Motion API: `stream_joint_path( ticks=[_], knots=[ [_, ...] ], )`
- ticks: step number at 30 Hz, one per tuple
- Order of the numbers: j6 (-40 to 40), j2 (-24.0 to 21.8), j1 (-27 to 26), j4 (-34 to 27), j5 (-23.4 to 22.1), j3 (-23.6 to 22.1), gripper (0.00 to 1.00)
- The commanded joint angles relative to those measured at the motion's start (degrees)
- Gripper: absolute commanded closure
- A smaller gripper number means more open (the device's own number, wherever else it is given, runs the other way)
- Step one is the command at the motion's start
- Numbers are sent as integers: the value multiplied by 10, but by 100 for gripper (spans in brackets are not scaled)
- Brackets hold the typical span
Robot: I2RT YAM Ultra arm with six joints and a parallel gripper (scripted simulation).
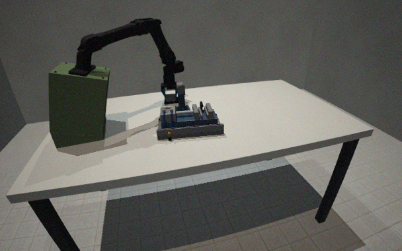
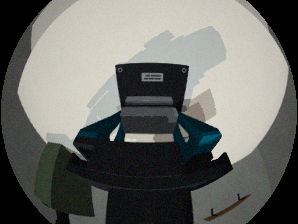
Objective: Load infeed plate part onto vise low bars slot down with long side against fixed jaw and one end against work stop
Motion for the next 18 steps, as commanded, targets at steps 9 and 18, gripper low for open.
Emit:
stream_joint_path(
  ticks=[9, 18],
  knots=[
    [0, -24, 1, -7, -7, 9, 100],
    [5, -44, 7, -15, 0, -24, 100]
  ],
)
